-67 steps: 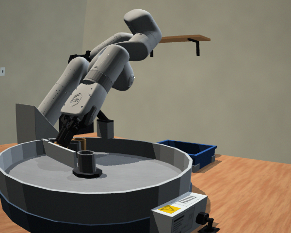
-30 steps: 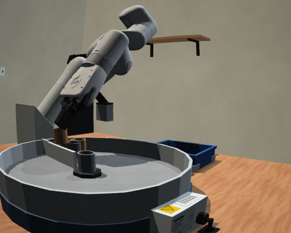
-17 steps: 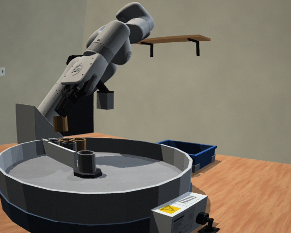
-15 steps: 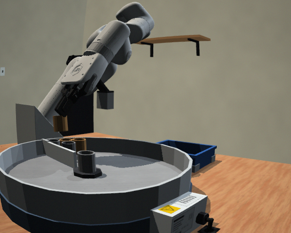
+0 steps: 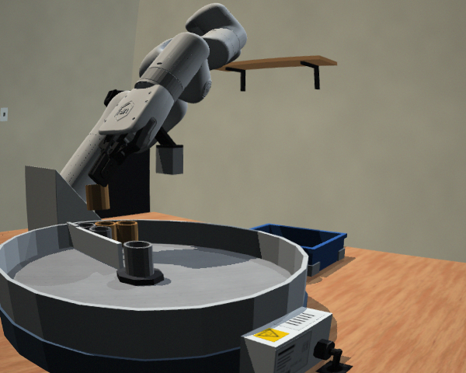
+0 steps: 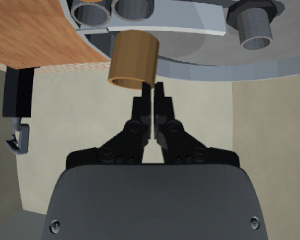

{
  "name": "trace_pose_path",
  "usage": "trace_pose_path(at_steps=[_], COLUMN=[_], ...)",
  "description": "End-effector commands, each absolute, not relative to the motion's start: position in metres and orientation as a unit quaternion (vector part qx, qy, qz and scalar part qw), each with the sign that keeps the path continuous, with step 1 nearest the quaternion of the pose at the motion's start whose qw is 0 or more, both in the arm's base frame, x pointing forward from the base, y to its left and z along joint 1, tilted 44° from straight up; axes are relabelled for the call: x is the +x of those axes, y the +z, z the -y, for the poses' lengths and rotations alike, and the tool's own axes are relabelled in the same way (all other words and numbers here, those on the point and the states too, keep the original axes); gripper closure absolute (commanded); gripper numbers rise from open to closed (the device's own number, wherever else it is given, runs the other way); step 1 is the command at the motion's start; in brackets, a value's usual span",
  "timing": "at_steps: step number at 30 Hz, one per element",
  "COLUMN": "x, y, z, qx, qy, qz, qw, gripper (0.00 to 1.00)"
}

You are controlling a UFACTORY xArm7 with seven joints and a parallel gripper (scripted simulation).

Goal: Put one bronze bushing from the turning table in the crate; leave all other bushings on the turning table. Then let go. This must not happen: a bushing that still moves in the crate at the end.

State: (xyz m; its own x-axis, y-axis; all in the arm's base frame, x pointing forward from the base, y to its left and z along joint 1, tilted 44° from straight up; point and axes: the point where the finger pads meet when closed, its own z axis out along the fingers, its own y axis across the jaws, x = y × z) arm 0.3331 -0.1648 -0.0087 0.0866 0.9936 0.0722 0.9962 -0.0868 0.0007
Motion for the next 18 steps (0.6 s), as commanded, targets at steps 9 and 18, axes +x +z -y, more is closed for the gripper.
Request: trace_pose_path(at_steps=[9,18], x=[0.344,0.365], y=[0.011,0.049], z=[0.148,0.111], qx=[-0.737,-0.737], qy=[-0.027,-0.027], qz=[0.674,0.674], qw=[0.022,0.022], gripper=[1.00,1.00])
